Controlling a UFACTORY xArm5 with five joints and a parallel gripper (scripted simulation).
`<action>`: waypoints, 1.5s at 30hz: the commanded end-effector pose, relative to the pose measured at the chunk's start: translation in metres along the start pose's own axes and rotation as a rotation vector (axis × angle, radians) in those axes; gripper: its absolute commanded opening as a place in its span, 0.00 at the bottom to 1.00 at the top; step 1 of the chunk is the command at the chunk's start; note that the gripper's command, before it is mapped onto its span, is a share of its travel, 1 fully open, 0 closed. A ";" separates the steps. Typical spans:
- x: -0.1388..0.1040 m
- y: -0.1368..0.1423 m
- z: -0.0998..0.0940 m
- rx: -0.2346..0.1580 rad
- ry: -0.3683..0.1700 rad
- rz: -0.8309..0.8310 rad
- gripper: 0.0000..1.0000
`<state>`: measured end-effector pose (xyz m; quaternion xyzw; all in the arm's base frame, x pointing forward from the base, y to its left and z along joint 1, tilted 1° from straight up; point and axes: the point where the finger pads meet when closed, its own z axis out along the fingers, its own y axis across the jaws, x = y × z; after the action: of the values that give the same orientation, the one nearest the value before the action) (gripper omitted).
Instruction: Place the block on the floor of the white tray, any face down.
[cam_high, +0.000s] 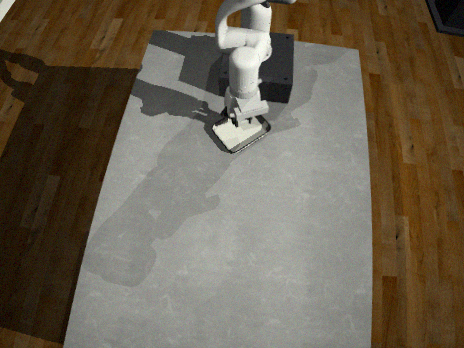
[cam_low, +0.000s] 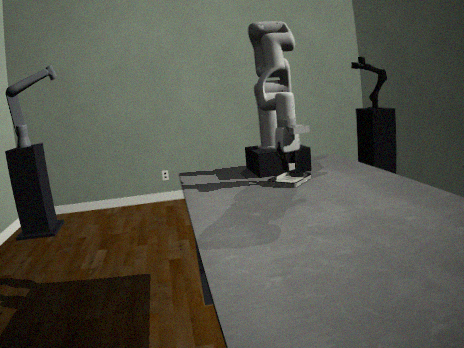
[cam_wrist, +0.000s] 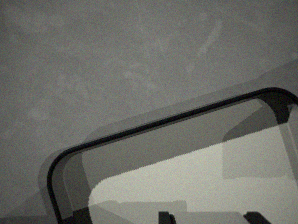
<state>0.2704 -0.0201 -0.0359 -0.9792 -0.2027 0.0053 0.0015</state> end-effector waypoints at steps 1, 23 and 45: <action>0.000 0.001 0.000 -0.001 0.002 0.000 0.00; 0.000 0.001 0.014 -0.001 0.002 0.000 0.00; -0.001 0.001 0.040 -0.001 0.002 0.000 0.00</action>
<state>0.2691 -0.0214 -0.0755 -0.9793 -0.2025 0.0056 0.0016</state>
